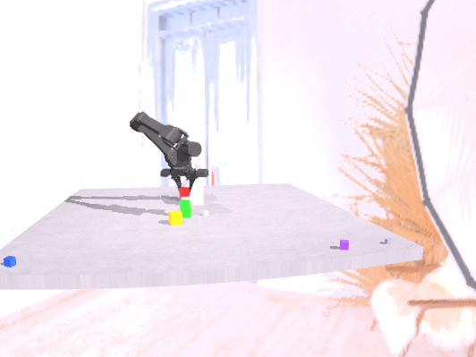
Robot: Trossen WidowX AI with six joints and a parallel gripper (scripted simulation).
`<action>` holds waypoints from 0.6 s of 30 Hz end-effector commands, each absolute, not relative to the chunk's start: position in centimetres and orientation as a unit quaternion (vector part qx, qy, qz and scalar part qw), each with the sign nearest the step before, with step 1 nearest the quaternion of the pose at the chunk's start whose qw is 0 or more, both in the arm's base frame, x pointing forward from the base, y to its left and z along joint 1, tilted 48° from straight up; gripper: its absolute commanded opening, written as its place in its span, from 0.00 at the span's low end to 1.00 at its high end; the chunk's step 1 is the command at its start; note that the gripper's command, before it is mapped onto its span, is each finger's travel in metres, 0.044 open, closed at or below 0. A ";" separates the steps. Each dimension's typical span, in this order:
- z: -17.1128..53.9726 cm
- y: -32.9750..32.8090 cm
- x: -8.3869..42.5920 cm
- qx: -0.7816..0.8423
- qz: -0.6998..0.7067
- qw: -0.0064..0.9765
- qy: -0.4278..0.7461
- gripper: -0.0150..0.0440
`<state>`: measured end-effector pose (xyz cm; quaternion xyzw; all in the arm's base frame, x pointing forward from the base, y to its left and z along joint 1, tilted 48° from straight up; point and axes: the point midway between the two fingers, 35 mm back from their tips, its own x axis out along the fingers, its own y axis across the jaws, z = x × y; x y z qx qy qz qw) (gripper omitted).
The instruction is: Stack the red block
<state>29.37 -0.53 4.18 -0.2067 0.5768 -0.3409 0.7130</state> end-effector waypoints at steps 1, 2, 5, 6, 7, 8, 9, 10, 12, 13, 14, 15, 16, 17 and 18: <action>3.2 -1.6 29.5 -0.211 -0.341 0.711 0.577 0.25; 3.1 -1.8 29.5 -0.211 -0.342 0.711 0.577 0.25; 3.0 -1.8 29.5 -0.211 -0.342 0.711 0.577 0.25; 3.0 -1.8 29.5 -0.211 -0.342 0.711 0.577 0.25; 3.0 -1.8 29.5 -0.211 -0.342 0.711 0.577 0.25; 3.0 -1.8 29.5 -0.211 -0.342 0.711 0.577 0.25; 3.0 -1.9 29.5 -0.211 -0.342 0.711 0.577 0.25; 3.0 -1.9 29.5 -0.211 -0.342 0.711 0.577 0.25; 3.0 -1.9 29.5 -0.211 -0.342 0.711 0.577 0.25; 3.0 -1.9 29.5 -0.211 -0.342 0.711 0.577 0.25; 3.0 -1.9 29.5 -0.211 -0.342 0.711 0.577 0.25; 3.0 -1.9 29.5 -0.211 -0.342 0.711 0.577 0.25; 3.0 -1.9 29.5 -0.211 -0.342 0.711 0.577 0.25; 3.0 -1.9 29.5 -0.211 -0.342 0.711 0.577 0.25; 3.0 -1.9 29.5 -0.211 -0.342 0.711 0.577 0.25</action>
